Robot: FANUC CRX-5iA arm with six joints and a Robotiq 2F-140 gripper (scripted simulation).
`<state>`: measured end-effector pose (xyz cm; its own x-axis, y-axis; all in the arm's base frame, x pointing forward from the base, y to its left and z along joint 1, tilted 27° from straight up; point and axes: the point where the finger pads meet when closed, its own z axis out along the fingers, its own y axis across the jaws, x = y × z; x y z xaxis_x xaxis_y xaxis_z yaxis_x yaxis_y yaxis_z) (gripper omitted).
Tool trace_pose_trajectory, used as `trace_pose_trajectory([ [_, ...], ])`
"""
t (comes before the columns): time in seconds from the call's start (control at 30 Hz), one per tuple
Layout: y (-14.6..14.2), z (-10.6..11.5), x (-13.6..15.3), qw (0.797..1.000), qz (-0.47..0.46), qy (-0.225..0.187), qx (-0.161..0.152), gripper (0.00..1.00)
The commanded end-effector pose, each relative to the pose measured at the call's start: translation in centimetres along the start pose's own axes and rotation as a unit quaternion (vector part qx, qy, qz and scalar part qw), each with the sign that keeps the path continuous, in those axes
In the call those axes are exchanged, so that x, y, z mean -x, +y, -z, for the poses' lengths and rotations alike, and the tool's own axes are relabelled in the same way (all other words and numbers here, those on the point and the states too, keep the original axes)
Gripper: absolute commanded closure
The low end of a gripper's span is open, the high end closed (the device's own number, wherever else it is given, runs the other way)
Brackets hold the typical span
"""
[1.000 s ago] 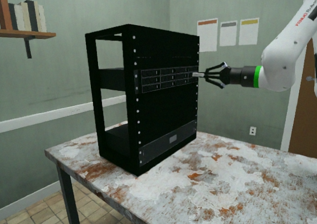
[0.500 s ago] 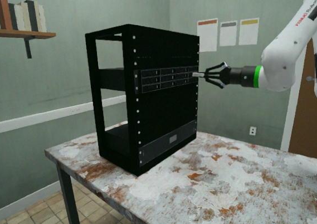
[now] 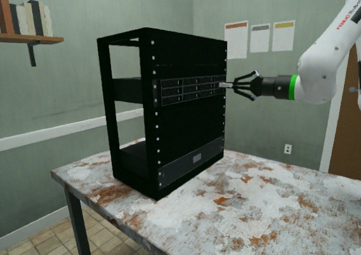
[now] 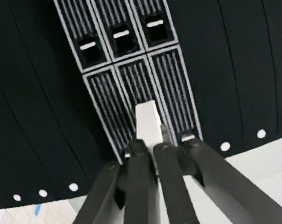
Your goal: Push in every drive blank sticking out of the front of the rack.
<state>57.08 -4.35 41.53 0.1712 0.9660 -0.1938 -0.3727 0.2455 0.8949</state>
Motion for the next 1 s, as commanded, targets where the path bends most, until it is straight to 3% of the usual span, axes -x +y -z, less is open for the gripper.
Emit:
trace_pose_trajectory([
  [0.0,0.1,0.0,0.0,1.000,0.000,0.000,0.001,0.90],
  [0.53,0.1,0.3,0.0,1.000,0.000,0.000,0.001,0.90],
  [0.73,0.1,3.0,0.0,1.000,0.000,0.000,0.001,0.90],
  [0.8,0.1,3.0,0.0,1.000,0.000,0.000,0.001,0.90],
  [0.97,0.1,6.0,0.0,1.000,0.000,0.000,0.001,0.90],
])
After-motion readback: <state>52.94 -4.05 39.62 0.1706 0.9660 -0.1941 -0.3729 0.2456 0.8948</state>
